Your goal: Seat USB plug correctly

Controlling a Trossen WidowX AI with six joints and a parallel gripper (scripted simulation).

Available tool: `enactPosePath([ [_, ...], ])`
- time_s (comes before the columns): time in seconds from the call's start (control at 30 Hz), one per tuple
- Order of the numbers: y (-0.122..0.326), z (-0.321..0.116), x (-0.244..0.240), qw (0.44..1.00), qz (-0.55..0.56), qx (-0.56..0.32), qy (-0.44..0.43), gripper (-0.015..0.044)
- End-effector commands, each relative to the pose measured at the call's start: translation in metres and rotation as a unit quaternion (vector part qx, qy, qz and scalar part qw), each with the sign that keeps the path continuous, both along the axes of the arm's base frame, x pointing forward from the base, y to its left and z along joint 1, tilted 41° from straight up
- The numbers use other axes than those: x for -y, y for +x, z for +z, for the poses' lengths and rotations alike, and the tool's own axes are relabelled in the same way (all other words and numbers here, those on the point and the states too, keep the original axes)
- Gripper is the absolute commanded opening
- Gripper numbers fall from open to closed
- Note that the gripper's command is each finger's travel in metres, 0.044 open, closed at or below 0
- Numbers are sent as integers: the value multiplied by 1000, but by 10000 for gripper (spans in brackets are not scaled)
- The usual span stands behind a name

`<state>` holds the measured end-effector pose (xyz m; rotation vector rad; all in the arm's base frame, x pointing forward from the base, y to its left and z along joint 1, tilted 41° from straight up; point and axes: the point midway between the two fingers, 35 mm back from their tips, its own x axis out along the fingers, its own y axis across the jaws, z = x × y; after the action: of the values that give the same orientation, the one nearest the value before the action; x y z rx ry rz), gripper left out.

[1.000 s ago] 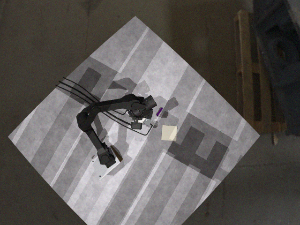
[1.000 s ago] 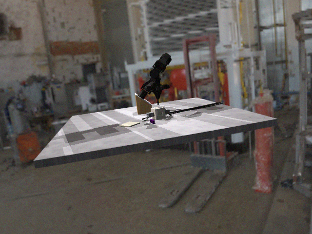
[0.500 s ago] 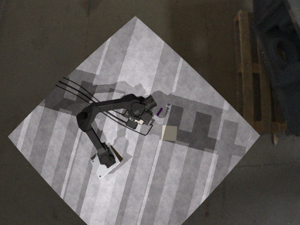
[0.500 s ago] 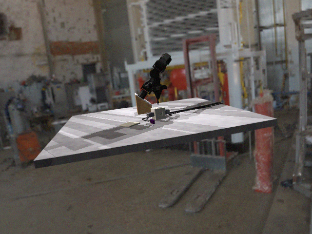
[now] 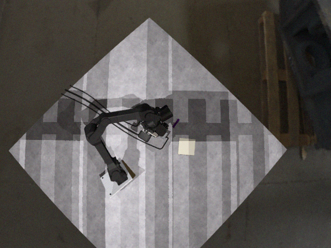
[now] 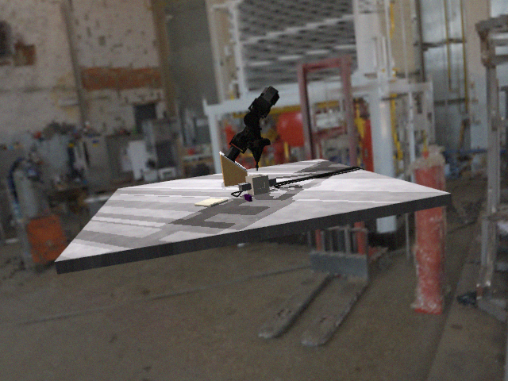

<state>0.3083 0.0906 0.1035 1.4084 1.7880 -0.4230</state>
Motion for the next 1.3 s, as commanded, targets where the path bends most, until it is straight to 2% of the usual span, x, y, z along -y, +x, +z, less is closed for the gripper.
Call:
enactPosePath([
  [0.0, 0, 0, 0, 1000, 0, 0, 1, 0],
  [1.27, -2, -2, -5, 1000, 4, -4, 15, 0],
])
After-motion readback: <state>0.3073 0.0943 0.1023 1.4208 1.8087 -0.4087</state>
